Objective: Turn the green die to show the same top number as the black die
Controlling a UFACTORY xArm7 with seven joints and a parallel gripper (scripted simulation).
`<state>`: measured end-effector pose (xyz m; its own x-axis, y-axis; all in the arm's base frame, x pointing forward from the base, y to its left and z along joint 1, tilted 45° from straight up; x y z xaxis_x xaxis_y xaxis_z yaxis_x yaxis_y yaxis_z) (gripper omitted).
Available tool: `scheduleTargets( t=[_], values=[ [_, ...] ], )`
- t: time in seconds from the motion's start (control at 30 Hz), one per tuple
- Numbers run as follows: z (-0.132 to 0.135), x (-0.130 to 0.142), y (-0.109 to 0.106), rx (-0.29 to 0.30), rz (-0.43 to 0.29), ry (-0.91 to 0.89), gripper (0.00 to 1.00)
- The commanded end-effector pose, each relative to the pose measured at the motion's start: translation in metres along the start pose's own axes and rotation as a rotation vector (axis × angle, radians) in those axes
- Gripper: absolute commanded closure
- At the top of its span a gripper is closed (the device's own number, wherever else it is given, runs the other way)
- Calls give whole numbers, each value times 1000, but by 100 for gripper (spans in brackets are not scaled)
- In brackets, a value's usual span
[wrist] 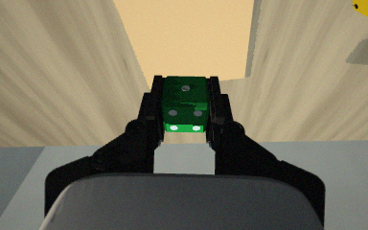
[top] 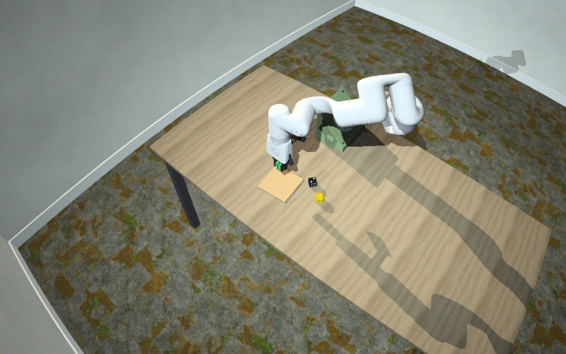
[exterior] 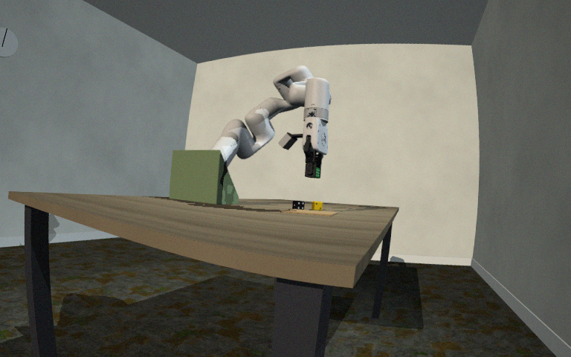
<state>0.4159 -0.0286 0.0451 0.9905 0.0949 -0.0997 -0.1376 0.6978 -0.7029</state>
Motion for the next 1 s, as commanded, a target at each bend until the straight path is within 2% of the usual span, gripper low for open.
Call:
scheduleTargets(
  t=[0.0,0.37,0.63,0.7,0.97],
  values=[
    [0,1,-2,-2,-4,0,73],
    [0,1,6,-3,-4,0,73],
    [0,2,37,-3,-4,0,73],
    [0,2,37,-3,-4,0,73],
    [0,2,74,-3,-4,0,73]
  ],
)
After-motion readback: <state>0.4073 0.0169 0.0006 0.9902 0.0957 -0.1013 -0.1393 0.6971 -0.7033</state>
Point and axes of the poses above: the point where the finger pads meet when closed, its own y axis out along the fingers, its own z axis across the jaws, x = y × z, the point moved 8 cm from there along -y, back along the fingers, and after that the axes turned 2 degrees about y, right-handed, at the moved point
